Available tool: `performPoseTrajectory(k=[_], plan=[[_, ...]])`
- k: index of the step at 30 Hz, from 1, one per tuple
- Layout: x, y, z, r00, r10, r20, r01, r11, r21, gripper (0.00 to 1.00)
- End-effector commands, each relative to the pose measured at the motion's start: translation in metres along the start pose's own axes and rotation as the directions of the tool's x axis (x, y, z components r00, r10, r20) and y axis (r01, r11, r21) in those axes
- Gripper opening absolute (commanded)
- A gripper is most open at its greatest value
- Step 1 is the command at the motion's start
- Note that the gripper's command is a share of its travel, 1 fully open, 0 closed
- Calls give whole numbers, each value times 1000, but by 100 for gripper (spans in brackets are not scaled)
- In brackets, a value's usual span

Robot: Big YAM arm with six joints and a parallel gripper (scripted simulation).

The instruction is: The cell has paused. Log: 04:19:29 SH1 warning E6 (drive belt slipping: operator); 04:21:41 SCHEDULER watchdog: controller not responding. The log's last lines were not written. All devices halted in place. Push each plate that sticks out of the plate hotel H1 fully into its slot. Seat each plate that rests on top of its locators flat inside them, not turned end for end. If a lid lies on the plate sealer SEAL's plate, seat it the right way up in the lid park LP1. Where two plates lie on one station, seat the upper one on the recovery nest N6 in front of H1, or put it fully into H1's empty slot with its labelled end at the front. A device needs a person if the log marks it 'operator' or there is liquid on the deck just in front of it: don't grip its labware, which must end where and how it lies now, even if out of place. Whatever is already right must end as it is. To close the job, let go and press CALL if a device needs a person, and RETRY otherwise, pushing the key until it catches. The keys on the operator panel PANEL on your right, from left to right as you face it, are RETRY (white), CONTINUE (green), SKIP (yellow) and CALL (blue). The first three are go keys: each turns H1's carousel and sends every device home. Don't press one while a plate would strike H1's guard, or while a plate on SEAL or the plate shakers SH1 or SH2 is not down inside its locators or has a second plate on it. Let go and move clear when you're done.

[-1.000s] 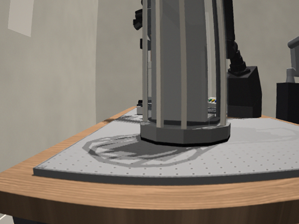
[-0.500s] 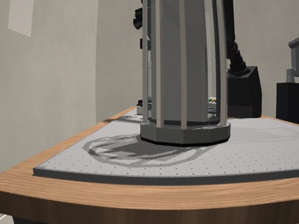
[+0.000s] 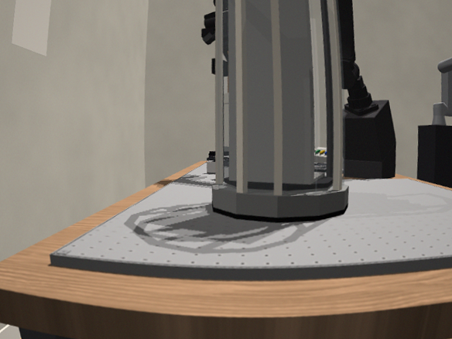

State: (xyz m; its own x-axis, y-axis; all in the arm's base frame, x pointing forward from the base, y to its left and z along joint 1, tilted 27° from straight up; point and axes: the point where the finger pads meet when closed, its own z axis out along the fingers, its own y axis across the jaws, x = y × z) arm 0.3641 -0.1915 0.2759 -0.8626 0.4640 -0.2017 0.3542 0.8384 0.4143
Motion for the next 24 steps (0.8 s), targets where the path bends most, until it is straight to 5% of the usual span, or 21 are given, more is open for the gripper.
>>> performPoseTrajectory(k=[1, 22, 23, 24], plan=[[-18, 3, -23, 999, 0, 51, 0, 1000, 13, 0], [-18, 3, -23, 999, 0, 51, 0, 1000, 13, 0], [-9, 3, 5, 1000, -2, 10, 2, 1000, 3, 100], [-6, 1, 14, 1000, 3, 0, -3, 1000, 2, 100]])
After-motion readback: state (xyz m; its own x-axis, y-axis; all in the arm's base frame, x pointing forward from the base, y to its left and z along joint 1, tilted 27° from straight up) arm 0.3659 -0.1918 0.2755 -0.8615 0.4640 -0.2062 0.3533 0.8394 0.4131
